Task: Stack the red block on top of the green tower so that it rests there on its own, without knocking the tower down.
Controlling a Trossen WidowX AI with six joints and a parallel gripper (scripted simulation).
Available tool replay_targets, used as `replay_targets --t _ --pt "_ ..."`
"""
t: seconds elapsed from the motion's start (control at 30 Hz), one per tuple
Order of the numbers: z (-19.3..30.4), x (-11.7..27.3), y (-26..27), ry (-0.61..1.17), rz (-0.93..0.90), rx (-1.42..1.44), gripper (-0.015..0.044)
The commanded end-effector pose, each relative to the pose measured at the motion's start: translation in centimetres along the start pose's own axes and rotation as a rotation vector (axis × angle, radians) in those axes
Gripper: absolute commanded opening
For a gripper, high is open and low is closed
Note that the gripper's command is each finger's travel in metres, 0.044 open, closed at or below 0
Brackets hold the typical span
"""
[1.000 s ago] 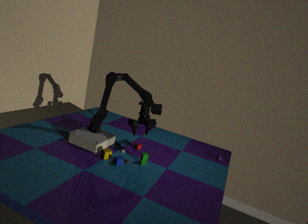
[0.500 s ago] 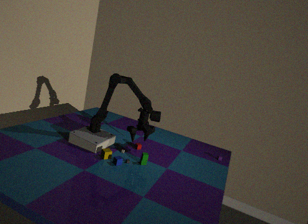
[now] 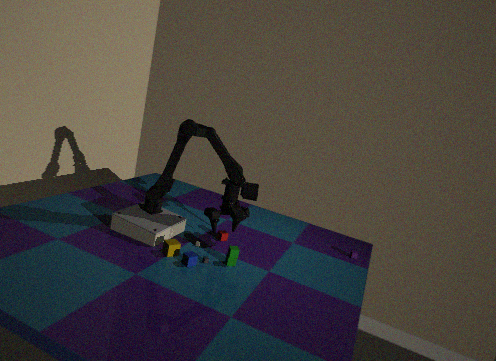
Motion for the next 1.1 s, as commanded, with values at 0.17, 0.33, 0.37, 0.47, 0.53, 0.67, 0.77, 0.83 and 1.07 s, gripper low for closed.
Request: replay_targets --t 0.17,0.33,0.37,0.47,0.53,0.67,0.77,0.83,1.07 --pt "0.0 -1.6 -0.1 0.002 0.001 0.005 0.0440" --pt "0.0 -2.3 -0.1 0.002 0.001 0.005 0.0440" --pt "0.0 -2.3 -0.1 0.002 0.001 0.005 0.0440" --pt "0.0 -2.3 -0.1 0.002 0.001 0.005 0.0440" --pt "0.0 -2.3 -0.1 0.002 0.001 0.005 0.0440" --pt "0.0 -2.3 -0.1 0.002 0.001 0.005 0.0440" --pt "0.0 -2.3 -0.1 0.002 0.001 0.005 0.0440" --pt "0.0 -2.3 -0.1 0.002 0.001 0.005 0.0440" --pt "0.0 -2.3 -0.1 0.002 0.001 0.005 0.0256"
Point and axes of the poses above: the point midway between the two fingers, 35 mm back from their tips, its own x axis back along the fingers, its own y axis across the jaws, z = x × y, the point moved 10 cm from there along x, back along the fingers, and after that the axes turned 12 degrees about -x, right-handed, at the moved point
